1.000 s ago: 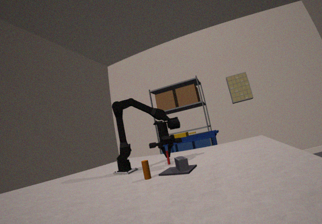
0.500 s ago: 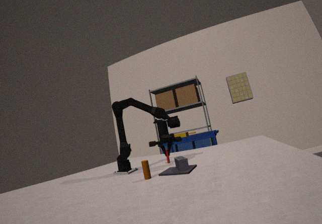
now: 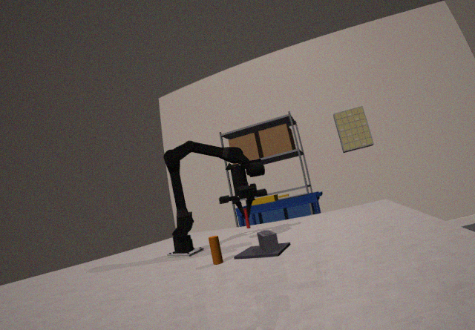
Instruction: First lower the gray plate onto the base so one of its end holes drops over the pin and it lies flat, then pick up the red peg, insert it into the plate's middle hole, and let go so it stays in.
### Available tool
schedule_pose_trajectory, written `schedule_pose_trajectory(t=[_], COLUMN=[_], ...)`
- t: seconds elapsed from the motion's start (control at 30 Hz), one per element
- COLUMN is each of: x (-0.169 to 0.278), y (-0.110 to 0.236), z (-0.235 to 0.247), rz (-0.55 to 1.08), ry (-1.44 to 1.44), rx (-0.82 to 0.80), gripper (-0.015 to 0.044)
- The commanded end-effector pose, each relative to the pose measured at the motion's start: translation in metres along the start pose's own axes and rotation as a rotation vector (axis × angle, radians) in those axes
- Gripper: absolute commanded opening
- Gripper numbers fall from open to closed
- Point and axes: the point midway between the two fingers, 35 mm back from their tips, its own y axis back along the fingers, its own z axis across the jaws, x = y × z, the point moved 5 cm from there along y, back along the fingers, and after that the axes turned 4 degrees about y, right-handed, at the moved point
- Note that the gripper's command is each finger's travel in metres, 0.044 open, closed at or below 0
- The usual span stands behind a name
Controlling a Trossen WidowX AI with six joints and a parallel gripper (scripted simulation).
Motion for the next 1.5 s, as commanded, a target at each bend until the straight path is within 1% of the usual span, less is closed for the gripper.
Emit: schedule_pose_trajectory(t=[0.0, 0.13, 0.17, 0.33, 1.47], x=[0.000, 0.000, 0.000, -0.007, -0.097], y=[0.012, 0.024, 0.016, 0.016, 0.022], z=[0.001, 0.001, 0.001, 0.004, 0.027], rz=[-0.003, -0.002, 0.000, 0.000, -0.009], ry=[-0.003, -0.003, 0.000, -0.001, -0.004], rx=[-0.004, -0.004, -0.001, -0.002, -0.005], gripper=[0.0000, 0.0000, 0.0000, 0.0000, 0.0000])
